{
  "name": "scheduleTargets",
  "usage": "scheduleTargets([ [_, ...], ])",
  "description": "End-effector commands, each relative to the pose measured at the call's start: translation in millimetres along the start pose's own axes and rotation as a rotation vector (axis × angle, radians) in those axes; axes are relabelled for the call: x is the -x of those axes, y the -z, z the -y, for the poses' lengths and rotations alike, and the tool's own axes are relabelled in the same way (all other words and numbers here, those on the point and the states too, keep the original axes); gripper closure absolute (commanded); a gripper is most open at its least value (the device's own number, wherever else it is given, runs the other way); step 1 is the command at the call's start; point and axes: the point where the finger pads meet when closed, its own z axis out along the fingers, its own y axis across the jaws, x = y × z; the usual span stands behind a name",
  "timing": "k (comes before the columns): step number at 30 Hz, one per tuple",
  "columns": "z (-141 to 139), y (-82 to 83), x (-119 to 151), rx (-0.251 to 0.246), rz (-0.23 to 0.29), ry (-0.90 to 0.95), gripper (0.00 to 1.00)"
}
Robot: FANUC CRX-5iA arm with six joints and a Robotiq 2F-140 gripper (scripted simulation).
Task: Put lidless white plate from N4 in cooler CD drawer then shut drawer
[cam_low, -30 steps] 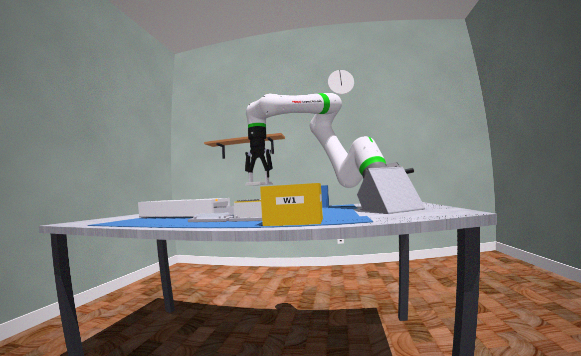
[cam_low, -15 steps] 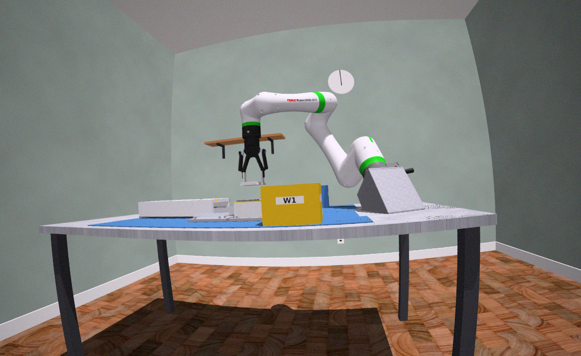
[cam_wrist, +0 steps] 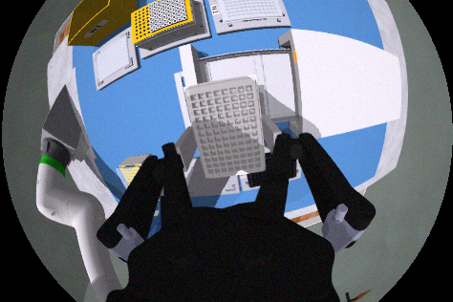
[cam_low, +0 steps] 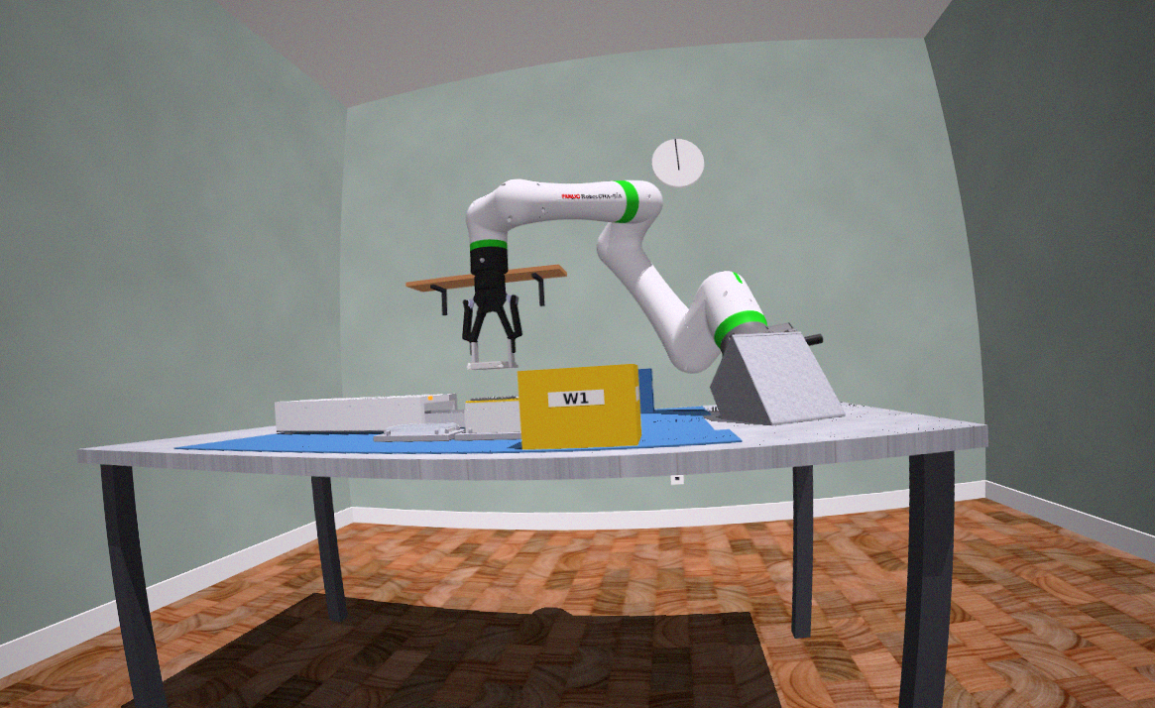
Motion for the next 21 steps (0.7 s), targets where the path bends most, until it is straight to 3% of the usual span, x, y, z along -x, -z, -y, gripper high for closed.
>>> scheduleTargets([
  [1, -4.6, 0.2, -8.1, 0.000, 0.000, 0.000, 1.00],
  [13, -19.7, 0.2, -36.3, 0.000, 0.000, 0.000, 1.00],
  [21, -22.0, 0.2, -40.5, 0.000, 0.000, 0.000, 1.00],
])
